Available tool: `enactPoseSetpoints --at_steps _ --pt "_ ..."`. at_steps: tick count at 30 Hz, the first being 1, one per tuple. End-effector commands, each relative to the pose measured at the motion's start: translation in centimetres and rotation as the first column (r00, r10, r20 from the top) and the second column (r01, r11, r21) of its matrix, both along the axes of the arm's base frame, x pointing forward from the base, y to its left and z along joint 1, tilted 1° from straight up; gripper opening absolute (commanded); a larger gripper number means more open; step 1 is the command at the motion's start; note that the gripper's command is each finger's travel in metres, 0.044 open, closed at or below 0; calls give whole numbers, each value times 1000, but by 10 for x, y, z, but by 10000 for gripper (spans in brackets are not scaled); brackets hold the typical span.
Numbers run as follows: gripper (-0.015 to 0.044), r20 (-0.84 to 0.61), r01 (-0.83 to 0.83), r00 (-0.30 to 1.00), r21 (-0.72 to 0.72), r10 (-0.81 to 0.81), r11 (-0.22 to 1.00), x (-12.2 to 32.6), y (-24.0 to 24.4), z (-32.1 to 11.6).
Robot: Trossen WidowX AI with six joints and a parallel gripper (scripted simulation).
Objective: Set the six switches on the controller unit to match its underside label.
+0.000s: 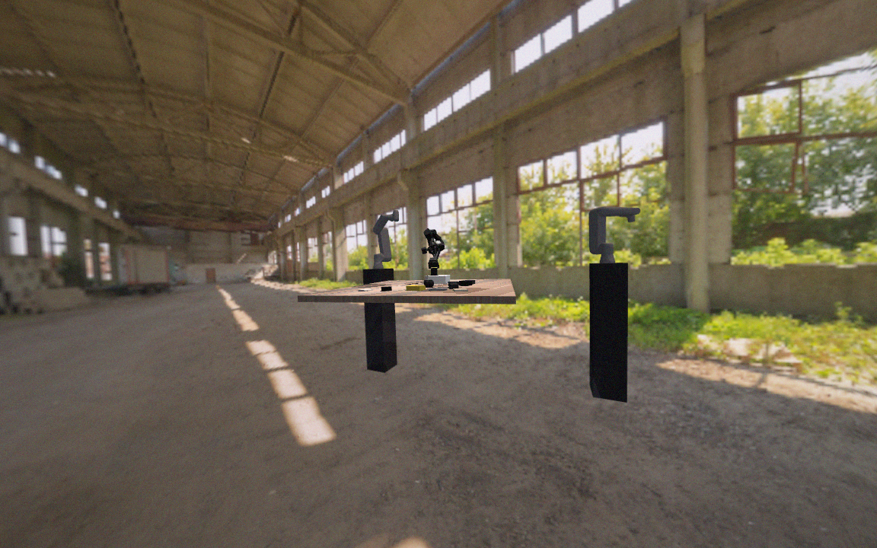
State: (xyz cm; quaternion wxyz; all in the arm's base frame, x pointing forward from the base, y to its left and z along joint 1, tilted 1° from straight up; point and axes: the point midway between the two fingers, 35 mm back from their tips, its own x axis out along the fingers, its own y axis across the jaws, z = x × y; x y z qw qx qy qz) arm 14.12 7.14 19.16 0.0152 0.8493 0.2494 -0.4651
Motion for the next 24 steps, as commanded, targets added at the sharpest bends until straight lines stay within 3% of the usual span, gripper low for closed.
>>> enactPoseSetpoints --at_steps 1,24 --pt "0 -53 -7 999 -62 4 998 20 3 -16" --pt "0 -187 -115 982 -457 31 882 90 42 -133"
